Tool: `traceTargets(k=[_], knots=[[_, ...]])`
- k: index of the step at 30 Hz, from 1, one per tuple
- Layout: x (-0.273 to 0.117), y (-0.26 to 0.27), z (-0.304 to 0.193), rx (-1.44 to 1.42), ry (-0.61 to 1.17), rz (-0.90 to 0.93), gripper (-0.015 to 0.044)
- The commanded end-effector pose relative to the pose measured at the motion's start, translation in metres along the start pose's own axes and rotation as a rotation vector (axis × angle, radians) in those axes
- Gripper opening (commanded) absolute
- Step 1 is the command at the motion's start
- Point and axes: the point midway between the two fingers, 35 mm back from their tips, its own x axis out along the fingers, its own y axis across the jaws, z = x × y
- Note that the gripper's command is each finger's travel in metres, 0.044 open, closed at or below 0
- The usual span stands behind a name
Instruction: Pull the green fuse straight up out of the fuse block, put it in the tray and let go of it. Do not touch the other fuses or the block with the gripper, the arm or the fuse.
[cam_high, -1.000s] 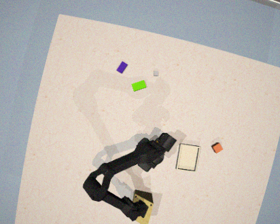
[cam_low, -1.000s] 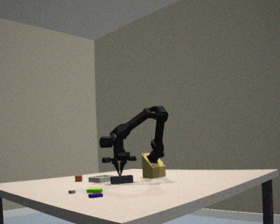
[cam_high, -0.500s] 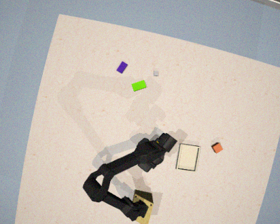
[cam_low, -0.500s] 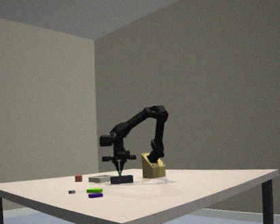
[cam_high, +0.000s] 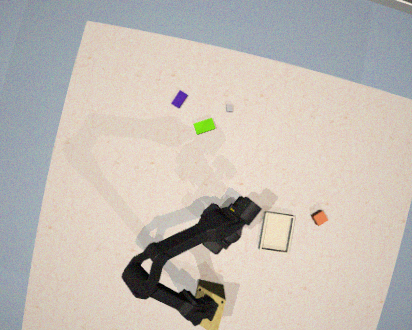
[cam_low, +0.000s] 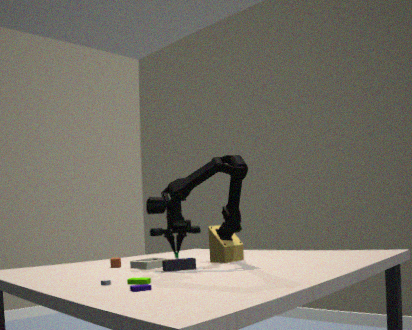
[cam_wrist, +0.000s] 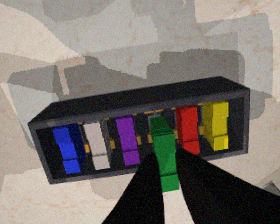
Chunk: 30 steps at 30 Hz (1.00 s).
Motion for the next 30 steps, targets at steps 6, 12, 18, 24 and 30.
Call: traceTargets(k=[6, 12, 18, 24, 30], knots=[[-0.006, -0.001, 0.0, -0.006, 0.003, -0.004, 0.0], [-0.009, -0.001, 0.0, -0.005, 0.003, -0.004, 0.0], [-0.014, -0.001, 0.0, -0.005, 0.003, -0.004, 0.0], [-0.023, -0.001, 0.0, -0.005, 0.003, -0.004, 0.0], [-0.032, -0.001, 0.0, -0.005, 0.003, -0.004, 0.0]])
